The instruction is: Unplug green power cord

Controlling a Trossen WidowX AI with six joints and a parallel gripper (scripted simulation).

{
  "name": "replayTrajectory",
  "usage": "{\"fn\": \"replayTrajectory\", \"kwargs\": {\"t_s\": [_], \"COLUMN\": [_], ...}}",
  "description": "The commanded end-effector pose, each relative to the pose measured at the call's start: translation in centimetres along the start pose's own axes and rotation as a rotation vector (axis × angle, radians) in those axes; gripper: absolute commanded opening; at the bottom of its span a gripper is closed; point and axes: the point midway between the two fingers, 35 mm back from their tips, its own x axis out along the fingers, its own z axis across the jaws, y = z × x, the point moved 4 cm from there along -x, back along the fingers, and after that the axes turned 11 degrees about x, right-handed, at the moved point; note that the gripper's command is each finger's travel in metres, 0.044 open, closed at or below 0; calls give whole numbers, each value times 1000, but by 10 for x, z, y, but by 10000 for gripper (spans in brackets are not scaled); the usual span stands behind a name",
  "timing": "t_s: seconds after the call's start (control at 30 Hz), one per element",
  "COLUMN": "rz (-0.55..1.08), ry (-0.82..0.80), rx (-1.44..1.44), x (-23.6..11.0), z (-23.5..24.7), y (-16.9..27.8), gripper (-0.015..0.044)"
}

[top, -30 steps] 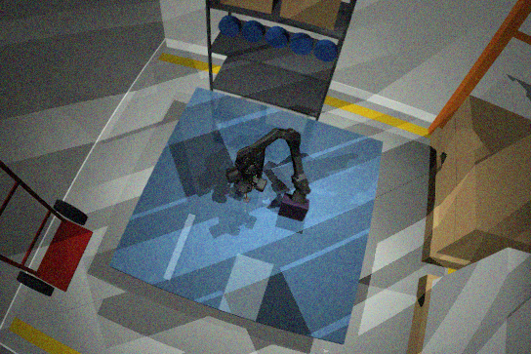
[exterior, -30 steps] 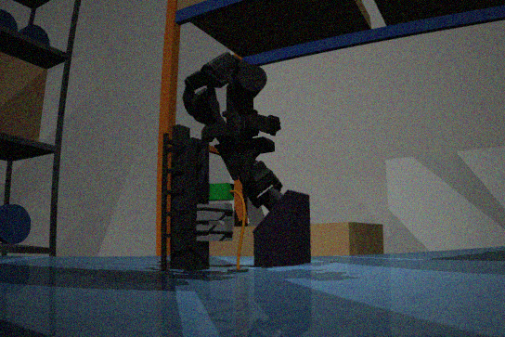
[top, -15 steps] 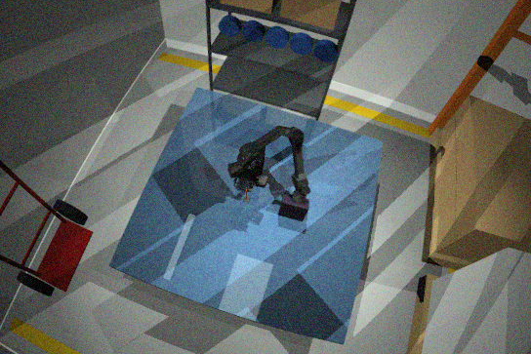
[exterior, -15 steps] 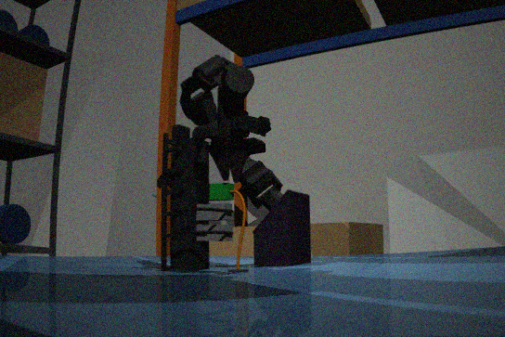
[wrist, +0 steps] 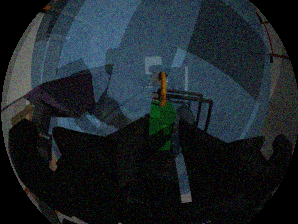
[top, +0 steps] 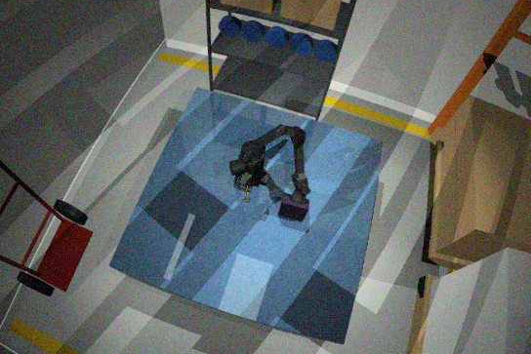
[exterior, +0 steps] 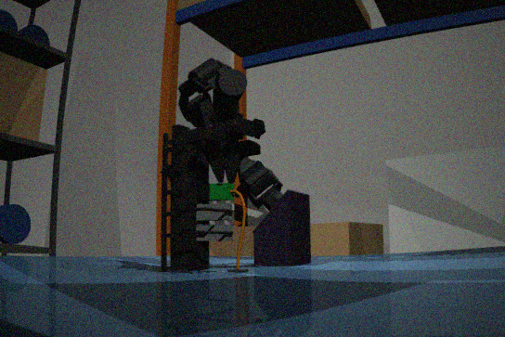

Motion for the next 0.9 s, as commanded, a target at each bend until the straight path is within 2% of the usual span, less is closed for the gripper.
{"fn": "replayTrajectory", "kwargs": {"t_s": [0.0,0.2,0.33,0.6,0.87], "rz": [5,5,2,2,1], "ry": [2,2,-1,-1,-1], "rx": [-5,-5,0,0,-1], "x": [6,10,8,8,7], "z": [0,0,0,0,1], "y": [1,1,1,1,-8], "gripper": [160,160,55,2,0]}}
